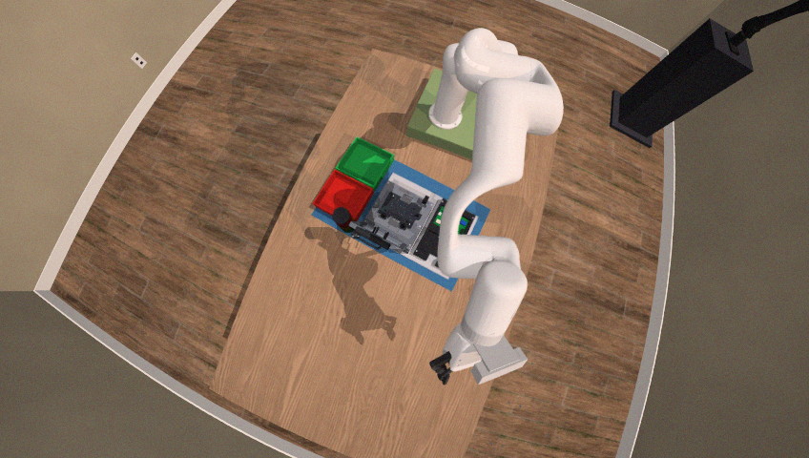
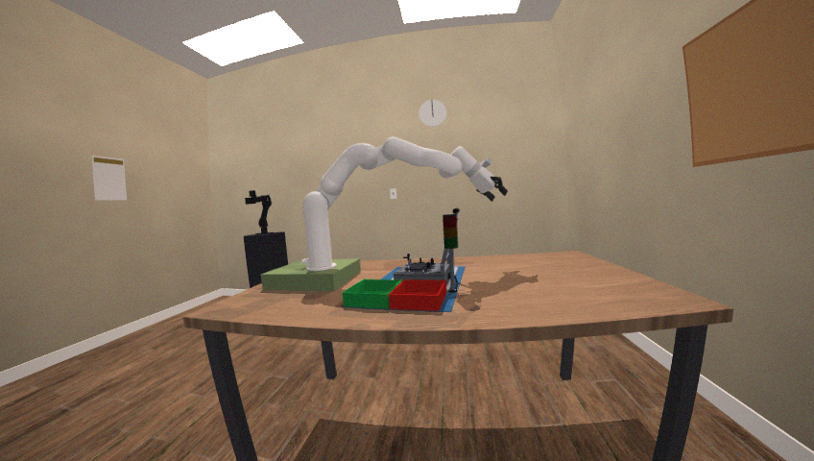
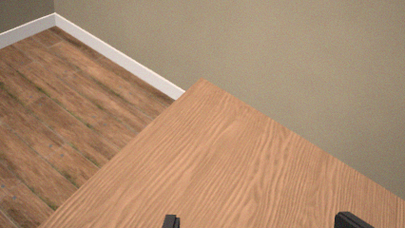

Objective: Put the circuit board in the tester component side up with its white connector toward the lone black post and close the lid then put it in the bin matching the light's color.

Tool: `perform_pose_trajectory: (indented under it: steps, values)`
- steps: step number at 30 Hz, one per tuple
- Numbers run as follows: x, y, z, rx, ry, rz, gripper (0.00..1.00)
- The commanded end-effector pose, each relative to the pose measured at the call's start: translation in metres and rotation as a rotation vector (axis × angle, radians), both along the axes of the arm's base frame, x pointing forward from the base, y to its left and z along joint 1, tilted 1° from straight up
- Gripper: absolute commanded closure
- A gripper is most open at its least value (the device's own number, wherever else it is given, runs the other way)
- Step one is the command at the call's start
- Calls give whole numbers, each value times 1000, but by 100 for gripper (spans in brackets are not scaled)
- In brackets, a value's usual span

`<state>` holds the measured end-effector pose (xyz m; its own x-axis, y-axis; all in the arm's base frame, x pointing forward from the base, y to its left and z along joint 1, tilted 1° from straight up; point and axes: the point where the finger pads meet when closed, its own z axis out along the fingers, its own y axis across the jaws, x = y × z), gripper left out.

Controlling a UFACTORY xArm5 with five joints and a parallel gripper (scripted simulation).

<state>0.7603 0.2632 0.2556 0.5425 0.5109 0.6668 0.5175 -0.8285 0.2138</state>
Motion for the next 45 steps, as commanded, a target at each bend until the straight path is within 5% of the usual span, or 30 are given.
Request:
perform_pose_trajectory:
  steps: [1, 19, 24, 34, 35, 45]
  values:
    - [1, 0, 4, 2, -5, 0, 0]
    - [-1, 0, 4, -3, -2, 4, 0]
    - [-47, -7, 13, -114, 87, 102, 0]
    - [-90, -15, 19, -198, 160, 189, 0]
    - [-108, -19, 21, -229, 188, 224, 0]
    - [-166, -33, 24, -317, 278, 338, 0]
